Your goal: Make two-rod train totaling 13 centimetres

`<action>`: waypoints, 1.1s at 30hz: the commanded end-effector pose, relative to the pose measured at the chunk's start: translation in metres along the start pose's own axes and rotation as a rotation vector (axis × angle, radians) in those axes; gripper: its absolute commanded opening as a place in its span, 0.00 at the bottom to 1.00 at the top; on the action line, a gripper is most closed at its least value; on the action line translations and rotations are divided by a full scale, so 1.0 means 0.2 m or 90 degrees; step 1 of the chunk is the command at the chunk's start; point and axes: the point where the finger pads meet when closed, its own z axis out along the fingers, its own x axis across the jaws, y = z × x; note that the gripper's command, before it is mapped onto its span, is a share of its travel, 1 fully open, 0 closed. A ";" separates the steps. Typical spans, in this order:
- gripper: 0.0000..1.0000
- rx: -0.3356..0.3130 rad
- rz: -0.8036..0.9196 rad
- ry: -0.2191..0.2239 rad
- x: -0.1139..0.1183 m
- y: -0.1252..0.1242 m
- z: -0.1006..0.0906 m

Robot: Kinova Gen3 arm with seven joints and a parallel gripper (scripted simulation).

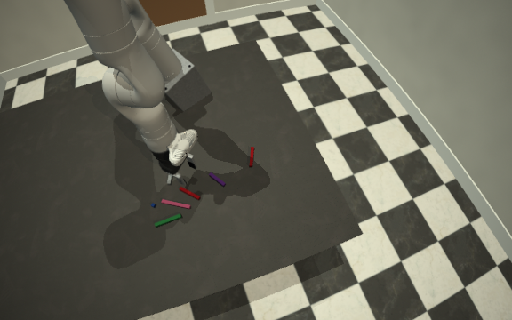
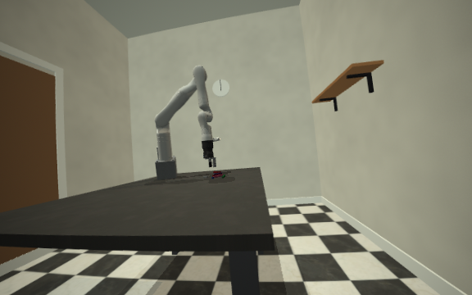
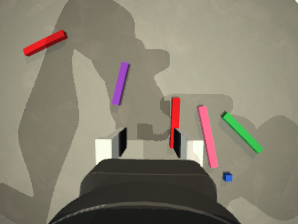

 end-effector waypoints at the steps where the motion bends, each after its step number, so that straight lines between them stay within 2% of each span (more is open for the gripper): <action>1: 1.00 0.001 0.000 0.000 0.00 0.00 0.00; 25: 1.00 0.001 -0.002 0.000 0.00 0.00 0.00; 27: 1.00 0.002 -0.042 -0.001 -0.03 -0.05 0.00; 33: 1.00 0.006 -0.298 -0.005 -0.24 -0.29 0.00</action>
